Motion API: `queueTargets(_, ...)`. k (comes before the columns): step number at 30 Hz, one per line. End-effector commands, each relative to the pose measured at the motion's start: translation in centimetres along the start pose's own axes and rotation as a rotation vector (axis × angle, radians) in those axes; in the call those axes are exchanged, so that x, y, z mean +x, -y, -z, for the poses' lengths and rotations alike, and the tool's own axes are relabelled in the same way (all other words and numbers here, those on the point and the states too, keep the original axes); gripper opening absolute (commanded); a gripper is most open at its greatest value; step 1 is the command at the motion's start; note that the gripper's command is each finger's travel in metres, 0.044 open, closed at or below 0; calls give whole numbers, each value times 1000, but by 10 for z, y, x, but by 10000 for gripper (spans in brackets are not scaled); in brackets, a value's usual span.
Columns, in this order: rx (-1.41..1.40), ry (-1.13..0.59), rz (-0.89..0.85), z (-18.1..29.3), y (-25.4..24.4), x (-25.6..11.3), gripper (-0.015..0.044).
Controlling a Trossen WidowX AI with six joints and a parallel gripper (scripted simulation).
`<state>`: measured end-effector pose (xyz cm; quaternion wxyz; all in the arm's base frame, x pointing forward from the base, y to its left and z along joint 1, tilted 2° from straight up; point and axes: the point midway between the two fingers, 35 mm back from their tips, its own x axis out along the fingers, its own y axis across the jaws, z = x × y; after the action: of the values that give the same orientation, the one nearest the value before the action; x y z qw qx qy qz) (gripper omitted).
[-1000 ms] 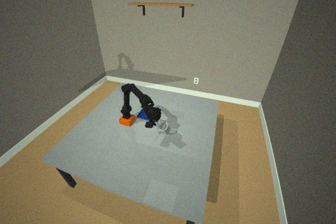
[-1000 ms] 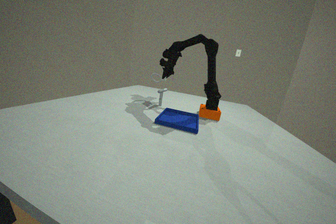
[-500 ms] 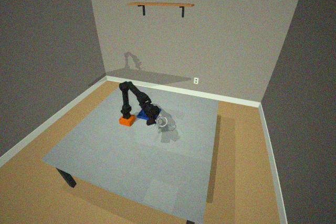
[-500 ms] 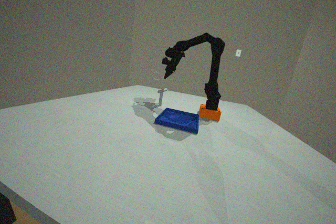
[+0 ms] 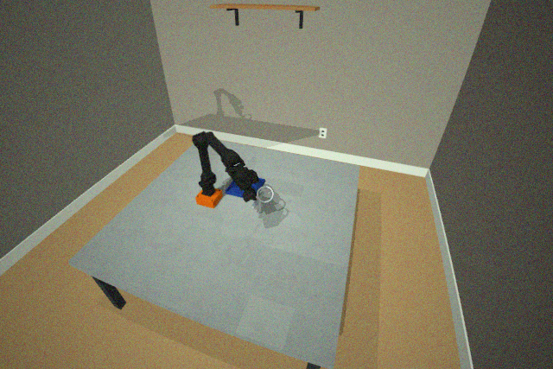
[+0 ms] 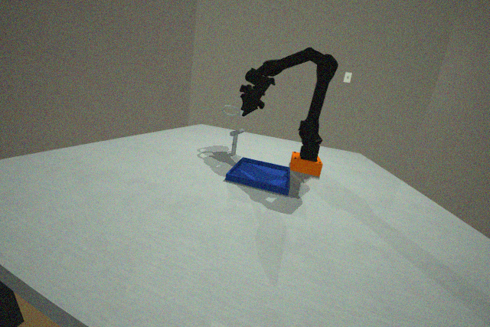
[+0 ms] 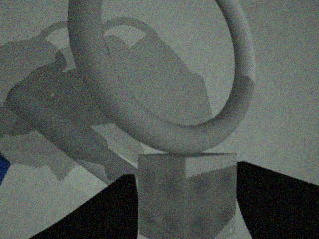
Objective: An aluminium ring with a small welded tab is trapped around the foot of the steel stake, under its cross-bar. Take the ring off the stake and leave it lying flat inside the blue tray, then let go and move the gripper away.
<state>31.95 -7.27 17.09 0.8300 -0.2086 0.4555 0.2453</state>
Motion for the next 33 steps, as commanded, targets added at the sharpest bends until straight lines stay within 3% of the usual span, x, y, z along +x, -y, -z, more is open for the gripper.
queueTargets(1,-75,20,7,0,-6,-1,0)
queueTargets(33,-785,113,145,13,-55,1,0)
